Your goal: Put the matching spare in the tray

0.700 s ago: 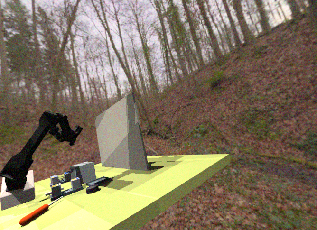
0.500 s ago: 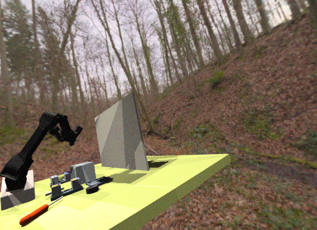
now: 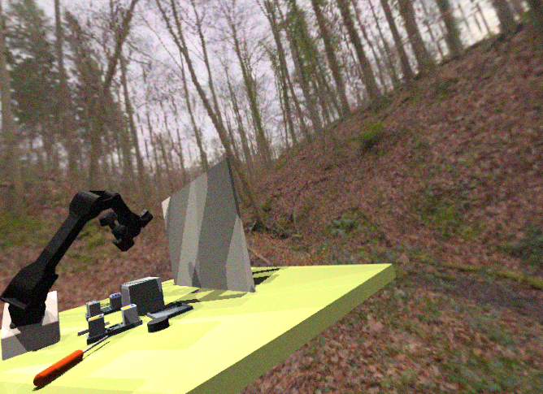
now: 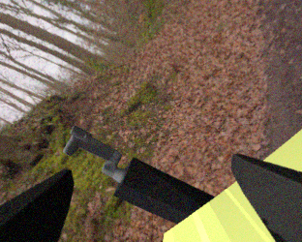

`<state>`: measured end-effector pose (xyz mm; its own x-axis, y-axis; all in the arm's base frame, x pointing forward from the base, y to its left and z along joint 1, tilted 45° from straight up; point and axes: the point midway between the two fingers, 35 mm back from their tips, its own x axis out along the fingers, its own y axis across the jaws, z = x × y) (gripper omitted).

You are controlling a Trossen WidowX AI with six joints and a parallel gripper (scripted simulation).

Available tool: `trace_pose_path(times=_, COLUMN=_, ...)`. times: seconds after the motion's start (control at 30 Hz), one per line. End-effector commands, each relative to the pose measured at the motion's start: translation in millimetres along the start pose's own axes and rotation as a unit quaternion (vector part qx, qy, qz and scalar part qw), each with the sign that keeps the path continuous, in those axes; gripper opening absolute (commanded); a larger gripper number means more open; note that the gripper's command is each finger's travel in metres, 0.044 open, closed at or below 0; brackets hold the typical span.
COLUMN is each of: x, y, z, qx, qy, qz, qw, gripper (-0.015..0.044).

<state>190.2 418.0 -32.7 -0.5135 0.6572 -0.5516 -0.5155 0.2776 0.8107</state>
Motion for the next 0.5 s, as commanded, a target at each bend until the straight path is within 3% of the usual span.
trace_pose_path(times=0.0, x=-34, y=-27, z=15, qx=0.089, qy=-0.008, qz=-0.145, qw=0.985, gripper=0.044)
trace_pose_path(times=0.3, x=-134, y=-66, z=2, qx=0.24, qy=-0.004, qz=-0.424, qw=0.873, gripper=0.044)
trace_pose_path(times=0.47, x=-184, y=-68, z=-9, qx=0.277, qy=-0.002, qz=-0.525, qw=0.805, gripper=0.044)
